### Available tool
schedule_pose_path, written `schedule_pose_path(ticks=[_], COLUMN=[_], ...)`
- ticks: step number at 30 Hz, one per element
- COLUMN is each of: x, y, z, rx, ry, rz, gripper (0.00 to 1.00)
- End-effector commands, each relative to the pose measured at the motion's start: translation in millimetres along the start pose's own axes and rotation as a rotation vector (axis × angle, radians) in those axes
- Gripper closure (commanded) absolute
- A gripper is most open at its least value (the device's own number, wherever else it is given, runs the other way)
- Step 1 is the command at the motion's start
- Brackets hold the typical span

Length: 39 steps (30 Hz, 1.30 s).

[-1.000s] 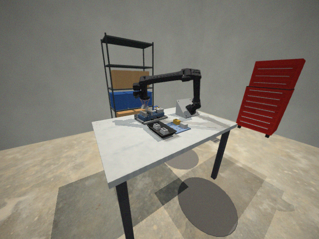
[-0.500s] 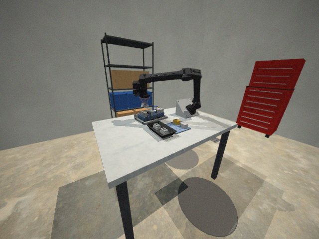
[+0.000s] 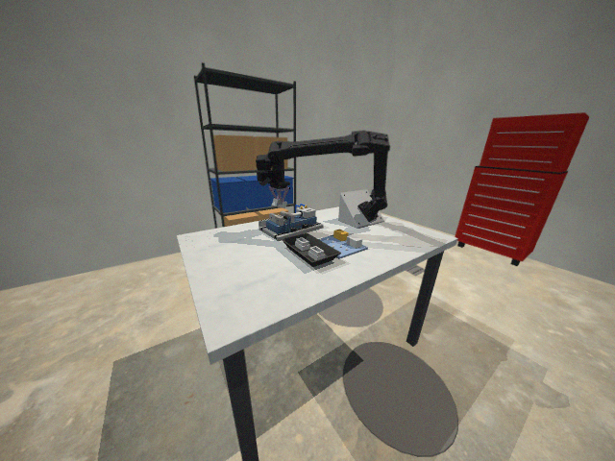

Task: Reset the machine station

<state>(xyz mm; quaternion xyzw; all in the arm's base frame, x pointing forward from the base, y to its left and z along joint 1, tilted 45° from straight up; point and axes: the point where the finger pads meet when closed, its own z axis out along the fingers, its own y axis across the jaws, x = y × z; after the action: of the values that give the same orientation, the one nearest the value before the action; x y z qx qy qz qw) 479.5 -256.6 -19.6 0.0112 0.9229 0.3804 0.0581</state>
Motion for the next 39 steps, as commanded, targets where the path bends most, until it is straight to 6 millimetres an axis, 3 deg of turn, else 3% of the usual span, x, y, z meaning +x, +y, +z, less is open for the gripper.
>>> schedule_pose_path(ticks=[1, 6, 13, 15, 22, 26, 30, 39], x=[-10, -8, 3, 3, 30, 45, 56, 64], y=[27, 68, 142, 142, 213, 244, 264, 269], z=[-15, -13, -12, -12, -8, -4, -1, -6], rx=[0.021, 0.021, 0.021, 0.021, 0.012, 0.008, 0.008, 0.023], ry=[-0.015, -0.009, -0.003, -0.003, 0.001, 0.002, 0.001, -0.013], rz=[-0.110, -0.300, -0.654, -0.654, -1.047, -1.228, -1.359, -1.436], gripper=[1.00, 1.00, 1.00, 1.00, 1.00, 1.00, 1.00, 1.00])
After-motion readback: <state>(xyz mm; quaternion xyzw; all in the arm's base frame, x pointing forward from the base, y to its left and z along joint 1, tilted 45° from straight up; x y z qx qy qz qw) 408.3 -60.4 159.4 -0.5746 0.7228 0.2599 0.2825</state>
